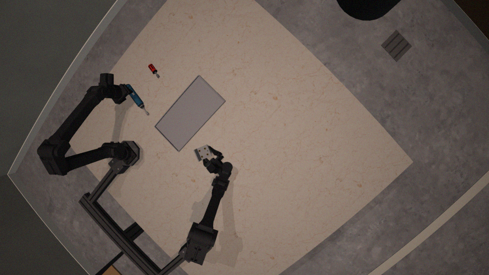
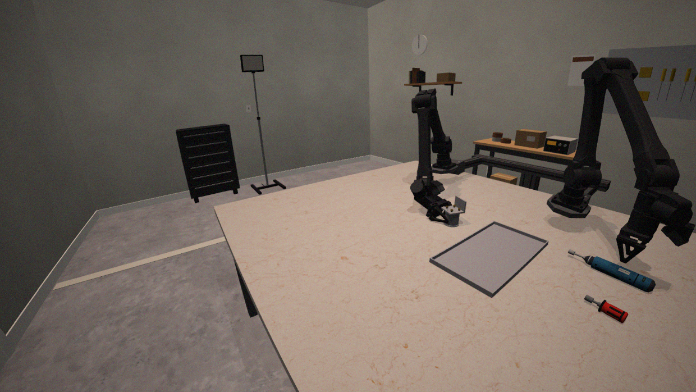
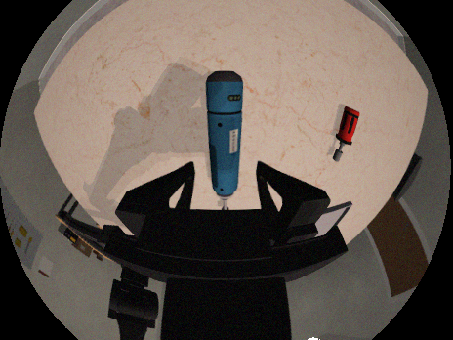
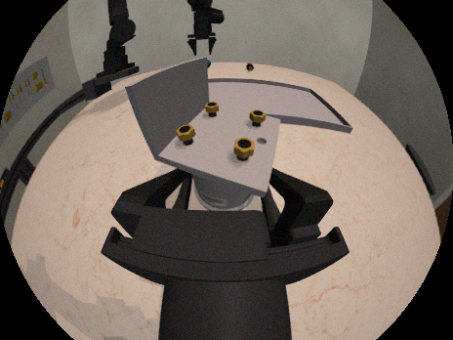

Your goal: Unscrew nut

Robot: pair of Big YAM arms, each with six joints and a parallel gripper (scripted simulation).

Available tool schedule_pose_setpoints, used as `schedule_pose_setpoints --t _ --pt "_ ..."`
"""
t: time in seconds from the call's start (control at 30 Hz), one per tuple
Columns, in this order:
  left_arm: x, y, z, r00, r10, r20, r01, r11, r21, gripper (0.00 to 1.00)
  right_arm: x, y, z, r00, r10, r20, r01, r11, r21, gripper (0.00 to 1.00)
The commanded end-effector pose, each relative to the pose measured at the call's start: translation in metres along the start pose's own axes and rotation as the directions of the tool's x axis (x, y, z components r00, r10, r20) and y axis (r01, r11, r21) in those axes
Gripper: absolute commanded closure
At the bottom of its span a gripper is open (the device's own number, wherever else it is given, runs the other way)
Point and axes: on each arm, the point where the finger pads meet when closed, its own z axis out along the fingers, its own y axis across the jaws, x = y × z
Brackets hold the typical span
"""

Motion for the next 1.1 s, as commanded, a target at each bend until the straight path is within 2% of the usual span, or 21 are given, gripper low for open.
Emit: schedule_pose_setpoints --t 0.0,0.23,0.27,0.8,0.83,1.07 --pt "-0.0105 -0.0083 -0.0077 1.000 0.004 0.021 -0.005 1.000 0.018 0.35 -0.0076 -0.0063 0.0016 1.000 -0.022 0.011 0.022 1.000 0.008 0.32" --pt "-0.0105 -0.0083 -0.0077 1.000 0.004 0.021 -0.005 1.000 0.018 0.35 -0.0076 -0.0063 0.0016 1.000 -0.022 0.011 0.022 1.000 0.008 0.32" --pt "-0.0105 -0.0083 -0.0077 1.000 0.004 0.021 -0.005 1.000 0.018 0.35 -0.0076 -0.0063 0.0016 1.000 -0.022 0.011 0.022 1.000 0.008 0.23" --pt "-0.0105 -0.0083 -0.0077 1.000 0.004 0.021 -0.005 1.000 0.018 0.35 -0.0076 -0.0063 0.0016 1.000 -0.022 0.011 0.022 1.000 0.008 0.23" --pt "-0.0105 -0.0083 -0.0077 1.000 0.004 0.021 -0.005 1.000 0.018 0.35 -0.0076 -0.0063 0.0016 1.000 -0.022 0.011 0.022 1.000 0.008 0.14" --pt "-0.0105 -0.0083 -0.0077 1.000 0.004 0.021 -0.005 1.000 0.018 0.35 -0.0076 -0.0063 0.0016 1.000 -0.022 0.011 0.022 1.000 0.008 0.14"
